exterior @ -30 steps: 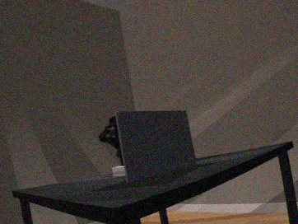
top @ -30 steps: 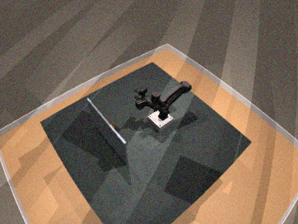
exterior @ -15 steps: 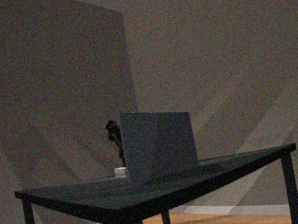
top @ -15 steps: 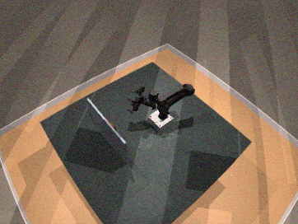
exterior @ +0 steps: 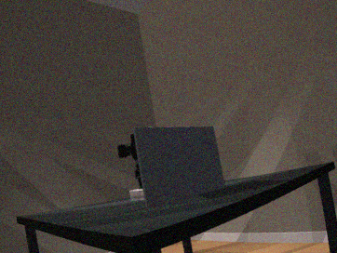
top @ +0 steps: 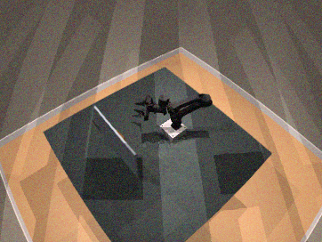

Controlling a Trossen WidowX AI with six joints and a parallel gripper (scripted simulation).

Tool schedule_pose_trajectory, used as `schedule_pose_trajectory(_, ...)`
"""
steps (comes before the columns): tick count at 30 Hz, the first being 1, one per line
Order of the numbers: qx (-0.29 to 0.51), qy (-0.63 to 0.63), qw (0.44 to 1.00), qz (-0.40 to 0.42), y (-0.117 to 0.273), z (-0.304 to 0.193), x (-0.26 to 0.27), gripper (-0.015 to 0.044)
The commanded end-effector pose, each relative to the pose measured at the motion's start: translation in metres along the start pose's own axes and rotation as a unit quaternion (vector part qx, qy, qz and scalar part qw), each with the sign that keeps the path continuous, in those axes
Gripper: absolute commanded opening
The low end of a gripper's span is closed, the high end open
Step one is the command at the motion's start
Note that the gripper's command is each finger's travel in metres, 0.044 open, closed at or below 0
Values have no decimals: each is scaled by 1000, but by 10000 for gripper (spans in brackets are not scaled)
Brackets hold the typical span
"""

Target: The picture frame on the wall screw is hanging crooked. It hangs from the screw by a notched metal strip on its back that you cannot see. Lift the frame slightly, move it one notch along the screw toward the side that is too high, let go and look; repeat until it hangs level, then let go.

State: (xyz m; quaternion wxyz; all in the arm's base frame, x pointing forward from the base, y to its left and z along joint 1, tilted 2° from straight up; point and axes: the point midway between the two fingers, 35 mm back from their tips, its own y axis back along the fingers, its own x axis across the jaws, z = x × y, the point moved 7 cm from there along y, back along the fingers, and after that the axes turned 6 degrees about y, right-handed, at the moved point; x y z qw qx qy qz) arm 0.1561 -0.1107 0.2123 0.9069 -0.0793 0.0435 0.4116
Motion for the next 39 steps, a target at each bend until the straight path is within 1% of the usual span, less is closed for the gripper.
schedule_pose_trajectory(1, 69, -397, 901, 159, -5, -9, 0, 260)
schedule_pose_trajectory(6, 116, -509, 830, 195, -2, -11, -2, 260)
schedule_pose_trajectory(10, 157, -590, 763, 212, 1, -13, -4, 260)
schedule_pose_trajectory(15, 217, -678, 665, 226, 6, -15, -6, 260)
schedule_pose_trajectory(21, 281, -763, 540, 216, 12, -16, -9, 260)
schedule_pose_trajectory(39, 284, -766, 535, 215, 12, -16, -9, 260)
